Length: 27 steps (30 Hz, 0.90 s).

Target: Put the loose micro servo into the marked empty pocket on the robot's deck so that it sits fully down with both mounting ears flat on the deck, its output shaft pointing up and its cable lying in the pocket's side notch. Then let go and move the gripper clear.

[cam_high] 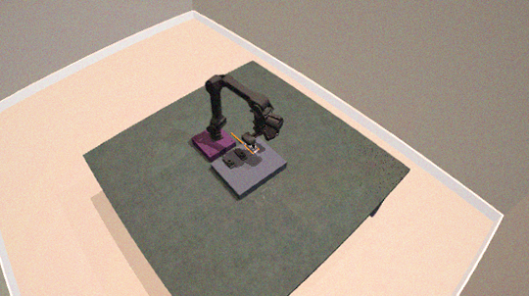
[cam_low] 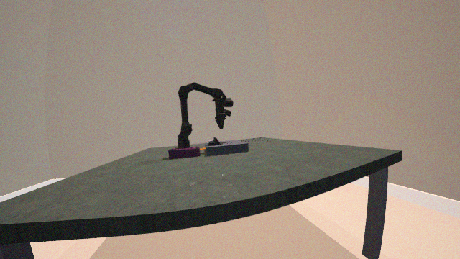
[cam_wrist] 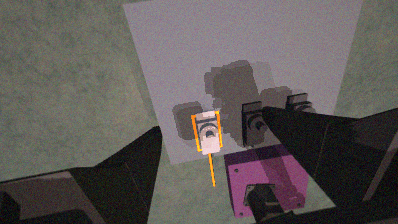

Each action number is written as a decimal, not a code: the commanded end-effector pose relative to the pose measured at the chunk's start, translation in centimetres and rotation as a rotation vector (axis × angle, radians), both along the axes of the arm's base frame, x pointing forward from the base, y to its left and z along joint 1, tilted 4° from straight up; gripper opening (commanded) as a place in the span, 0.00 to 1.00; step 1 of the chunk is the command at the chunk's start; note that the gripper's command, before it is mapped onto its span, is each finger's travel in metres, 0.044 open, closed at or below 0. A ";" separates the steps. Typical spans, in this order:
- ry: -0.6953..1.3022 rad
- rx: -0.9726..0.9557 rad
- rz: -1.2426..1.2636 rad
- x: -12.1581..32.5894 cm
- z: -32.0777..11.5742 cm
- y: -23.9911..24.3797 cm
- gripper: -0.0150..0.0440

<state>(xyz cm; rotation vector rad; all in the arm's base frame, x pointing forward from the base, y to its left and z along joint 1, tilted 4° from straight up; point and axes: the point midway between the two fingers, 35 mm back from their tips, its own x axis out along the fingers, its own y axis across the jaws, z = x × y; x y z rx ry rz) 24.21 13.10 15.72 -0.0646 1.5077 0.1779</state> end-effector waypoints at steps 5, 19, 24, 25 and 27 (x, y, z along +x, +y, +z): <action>0.002 0.000 0.002 2.3 1.9 -0.1 1.00; -0.006 0.001 -0.004 1.2 5.8 -0.6 1.00; -0.006 0.001 -0.004 1.2 5.8 -0.6 1.00; -0.006 0.001 -0.004 1.2 5.8 -0.6 1.00; -0.006 0.001 -0.004 1.2 5.8 -0.6 1.00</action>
